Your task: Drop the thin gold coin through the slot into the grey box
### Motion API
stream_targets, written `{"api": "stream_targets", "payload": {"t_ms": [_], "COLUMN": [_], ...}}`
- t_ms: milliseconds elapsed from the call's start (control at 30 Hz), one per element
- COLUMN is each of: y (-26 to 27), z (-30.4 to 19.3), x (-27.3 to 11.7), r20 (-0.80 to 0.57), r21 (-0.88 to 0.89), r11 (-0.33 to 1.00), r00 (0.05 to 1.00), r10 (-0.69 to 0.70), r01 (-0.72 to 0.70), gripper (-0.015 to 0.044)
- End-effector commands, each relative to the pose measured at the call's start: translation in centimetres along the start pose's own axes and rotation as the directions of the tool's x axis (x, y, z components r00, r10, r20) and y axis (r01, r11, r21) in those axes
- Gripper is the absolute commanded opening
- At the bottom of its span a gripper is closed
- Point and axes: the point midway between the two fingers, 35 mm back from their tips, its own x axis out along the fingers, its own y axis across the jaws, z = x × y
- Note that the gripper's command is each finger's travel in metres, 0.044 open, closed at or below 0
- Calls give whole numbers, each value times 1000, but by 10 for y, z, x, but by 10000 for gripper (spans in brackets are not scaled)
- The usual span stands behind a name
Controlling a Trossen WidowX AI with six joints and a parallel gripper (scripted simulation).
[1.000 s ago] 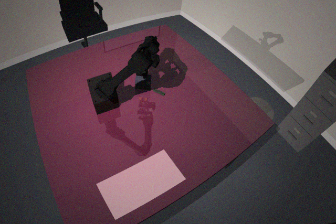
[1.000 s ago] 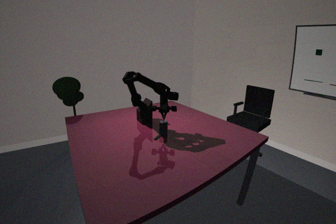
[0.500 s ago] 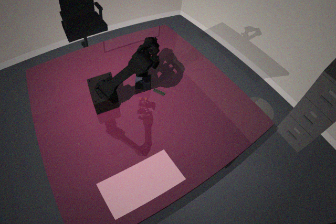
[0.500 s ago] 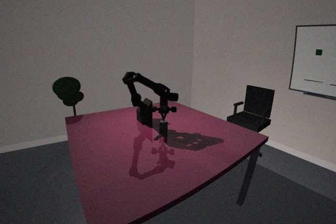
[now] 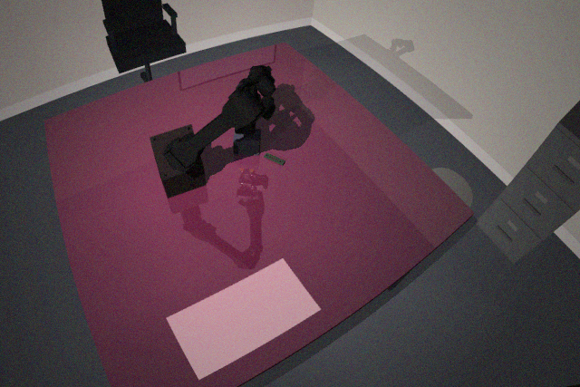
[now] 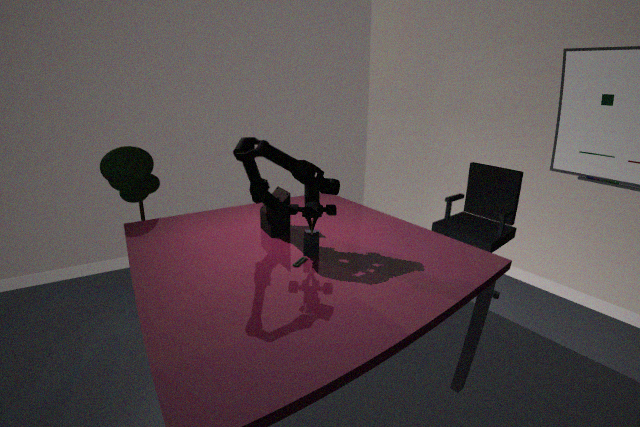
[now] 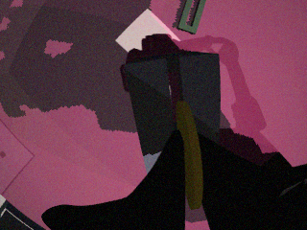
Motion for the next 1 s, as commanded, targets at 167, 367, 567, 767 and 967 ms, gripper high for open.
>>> {"api": "stream_targets", "payload": {"t_ms": [167, 367, 567, 767, 967], "y": [-1, 0, 0, 0, 0], "z": [-2, 0, 0, 0, 0], "x": [5, 3, 3, -1, -17], "r20": [0, 0, 0, 0, 0], "r21": [-7, 0, 0, 0, -2], "r11": [1000, 1000, 1000, 1000, 1000], "r00": [1000, 1000, 1000, 1000, 1000], "r10": [-6, 0, 0, 0, 0], "r01": [6, 0, 0, 0, 0], "gripper": [0, 131, 161, 213, 371]}}
